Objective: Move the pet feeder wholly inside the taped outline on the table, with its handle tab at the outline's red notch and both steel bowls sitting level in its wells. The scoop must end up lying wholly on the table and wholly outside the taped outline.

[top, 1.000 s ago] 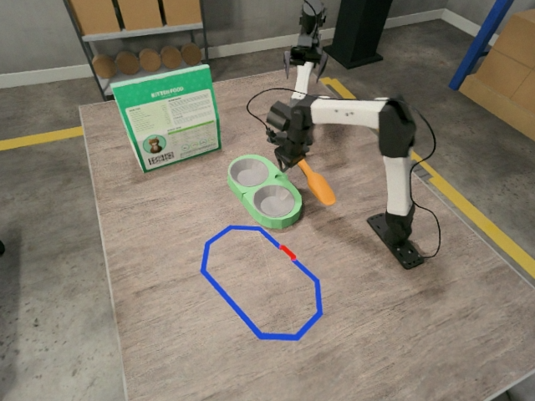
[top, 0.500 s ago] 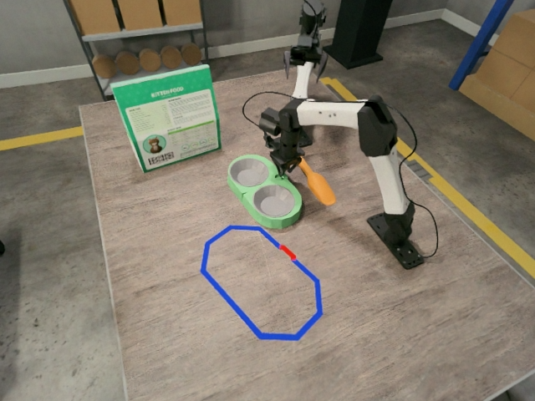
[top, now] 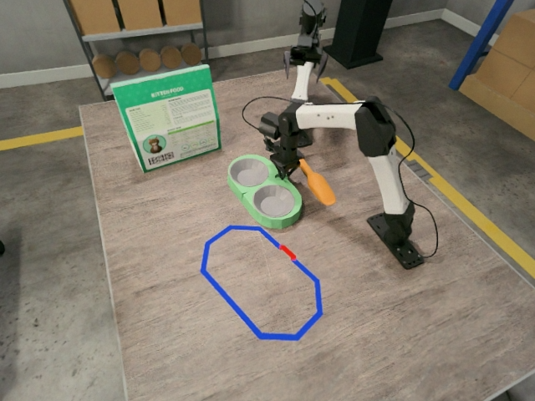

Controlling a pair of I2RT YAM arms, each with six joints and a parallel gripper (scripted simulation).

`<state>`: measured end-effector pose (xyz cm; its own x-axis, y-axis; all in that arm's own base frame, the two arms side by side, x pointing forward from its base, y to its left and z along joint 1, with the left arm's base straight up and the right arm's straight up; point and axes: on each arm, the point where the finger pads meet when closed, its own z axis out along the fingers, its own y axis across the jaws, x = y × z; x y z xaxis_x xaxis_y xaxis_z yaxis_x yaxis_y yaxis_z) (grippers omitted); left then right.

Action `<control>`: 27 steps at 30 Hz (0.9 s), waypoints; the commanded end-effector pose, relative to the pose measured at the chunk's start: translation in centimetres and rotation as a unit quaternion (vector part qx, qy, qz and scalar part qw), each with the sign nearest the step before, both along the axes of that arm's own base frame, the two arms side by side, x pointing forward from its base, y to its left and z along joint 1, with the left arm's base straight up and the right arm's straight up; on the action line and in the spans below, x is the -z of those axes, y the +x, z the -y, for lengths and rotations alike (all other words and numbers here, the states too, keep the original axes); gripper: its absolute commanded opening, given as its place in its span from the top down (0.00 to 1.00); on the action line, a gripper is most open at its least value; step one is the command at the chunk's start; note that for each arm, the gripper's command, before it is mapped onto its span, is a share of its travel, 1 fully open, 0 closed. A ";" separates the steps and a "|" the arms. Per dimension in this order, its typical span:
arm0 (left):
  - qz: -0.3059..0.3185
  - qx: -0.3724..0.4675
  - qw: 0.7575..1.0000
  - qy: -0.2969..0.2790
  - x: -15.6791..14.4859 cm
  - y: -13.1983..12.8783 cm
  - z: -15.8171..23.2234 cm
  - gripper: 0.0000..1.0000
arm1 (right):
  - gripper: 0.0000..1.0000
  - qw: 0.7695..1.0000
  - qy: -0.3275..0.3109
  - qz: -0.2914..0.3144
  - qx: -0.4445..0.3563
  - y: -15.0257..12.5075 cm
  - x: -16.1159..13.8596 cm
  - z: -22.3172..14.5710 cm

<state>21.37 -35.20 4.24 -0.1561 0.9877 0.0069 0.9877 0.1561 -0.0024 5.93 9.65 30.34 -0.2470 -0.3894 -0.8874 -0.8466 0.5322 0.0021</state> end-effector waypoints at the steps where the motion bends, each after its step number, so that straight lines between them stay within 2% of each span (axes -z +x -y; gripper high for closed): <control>1: 0.007 0.007 1.000 -0.009 0.0 0.2 0.6 0.79 | 0.00 1.000 0.000 -0.002 0.000 0.1 -0.1 -0.1; 7: 0.003 0.007 1.000 -0.005 -0.1 -0.1 0.1 0.88 | 0.00 1.000 0.000 -0.002 0.000 0.1 -0.1 -0.1; 9: 0.003 0.007 1.000 -0.005 -0.1 -0.1 0.1 0.88 | 0.00 1.000 0.000 -0.002 0.000 0.1 -0.1 -0.1; 10: 0.003 0.007 1.000 -0.006 -0.1 -0.1 0.1 0.99 | 0.00 1.000 0.000 -0.002 0.000 0.1 -0.1 -0.1; 11: 0.003 0.007 1.000 -0.006 -0.1 -0.1 0.1 0.90 | 0.00 1.000 0.000 -0.002 0.000 0.1 -0.1 -0.1; 16: 0.006 0.006 1.000 -0.010 -0.2 0.2 0.2 0.90 | 0.00 1.000 0.000 -0.002 0.000 0.1 -0.1 -0.1; 18: 0.013 0.006 1.000 -0.021 -1.1 0.5 0.2 0.90 | 0.00 1.000 0.000 -0.002 0.000 0.1 -0.1 -0.1; 27: 0.015 0.006 1.000 -0.023 -1.1 1.6 -1.6 0.90 | 0.00 1.000 0.000 -0.002 0.000 0.1 -0.1 -0.1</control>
<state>21.83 -34.31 4.30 -0.1425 0.9897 -0.0111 0.9898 0.1424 -0.0042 5.93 9.65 30.34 -0.2470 -0.3894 -0.8874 -0.8466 0.5322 0.0022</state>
